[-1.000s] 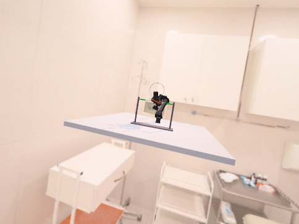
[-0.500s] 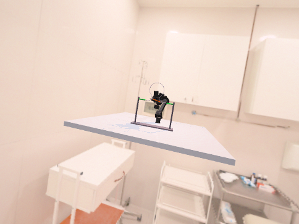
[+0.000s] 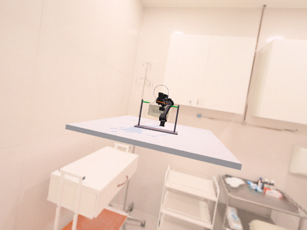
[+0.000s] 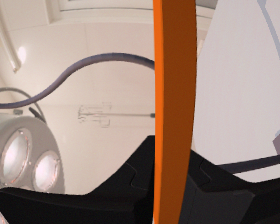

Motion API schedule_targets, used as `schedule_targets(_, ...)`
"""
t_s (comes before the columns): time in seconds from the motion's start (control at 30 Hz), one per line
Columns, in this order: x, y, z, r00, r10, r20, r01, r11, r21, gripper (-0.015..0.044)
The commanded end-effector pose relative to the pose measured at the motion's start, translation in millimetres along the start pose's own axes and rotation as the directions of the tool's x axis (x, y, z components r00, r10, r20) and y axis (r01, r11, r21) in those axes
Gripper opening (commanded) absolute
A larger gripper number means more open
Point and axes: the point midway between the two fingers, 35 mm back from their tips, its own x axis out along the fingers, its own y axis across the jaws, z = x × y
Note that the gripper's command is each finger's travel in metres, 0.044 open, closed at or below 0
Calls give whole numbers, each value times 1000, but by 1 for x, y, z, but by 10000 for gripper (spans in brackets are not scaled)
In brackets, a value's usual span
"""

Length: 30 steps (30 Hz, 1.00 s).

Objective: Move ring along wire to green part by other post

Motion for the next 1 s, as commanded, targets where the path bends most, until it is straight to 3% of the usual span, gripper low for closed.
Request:
schedule_targets(0.0, -1, 9, -1, 1000, 23, -3, -23, 1000, 15, -150)
schedule_targets(0.97, -6, 52, 6, 988, 153, 6, -149, 951, 271, -150)
